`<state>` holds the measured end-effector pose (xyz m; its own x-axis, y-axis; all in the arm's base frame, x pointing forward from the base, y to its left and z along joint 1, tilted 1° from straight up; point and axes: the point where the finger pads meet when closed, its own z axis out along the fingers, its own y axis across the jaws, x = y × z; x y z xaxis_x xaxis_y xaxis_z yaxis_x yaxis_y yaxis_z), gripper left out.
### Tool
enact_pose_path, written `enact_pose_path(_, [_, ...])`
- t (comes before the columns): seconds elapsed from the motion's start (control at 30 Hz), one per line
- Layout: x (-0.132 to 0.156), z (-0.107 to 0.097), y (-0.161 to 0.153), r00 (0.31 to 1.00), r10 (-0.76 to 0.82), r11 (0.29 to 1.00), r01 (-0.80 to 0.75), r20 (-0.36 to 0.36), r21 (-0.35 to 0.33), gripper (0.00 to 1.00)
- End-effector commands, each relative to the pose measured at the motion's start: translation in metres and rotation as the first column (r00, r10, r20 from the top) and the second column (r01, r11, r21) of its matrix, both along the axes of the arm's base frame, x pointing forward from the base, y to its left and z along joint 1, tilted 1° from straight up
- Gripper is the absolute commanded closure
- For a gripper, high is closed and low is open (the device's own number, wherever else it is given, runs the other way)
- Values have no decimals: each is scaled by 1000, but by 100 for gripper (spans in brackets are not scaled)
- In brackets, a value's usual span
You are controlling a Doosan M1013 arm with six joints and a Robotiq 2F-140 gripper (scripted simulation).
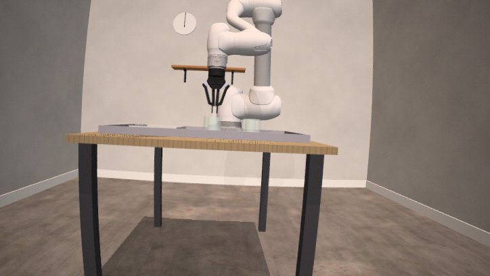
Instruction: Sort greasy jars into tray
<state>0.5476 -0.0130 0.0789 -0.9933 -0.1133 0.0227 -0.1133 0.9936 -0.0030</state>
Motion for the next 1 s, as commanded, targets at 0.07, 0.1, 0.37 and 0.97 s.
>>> enact_pose_path(0.07, [0,0,0,1000,0,1000,0,0,0,100])
enact_pose_path(0.1, [0,0,0,1000,0,1000,0,0,0,100])
enact_pose_path(0.37, [0,0,0,1000,0,1000,0,0,0,100])
enact_pose_path(0.97, [-1,76,40,1000,0,1000,0,0,0,100])
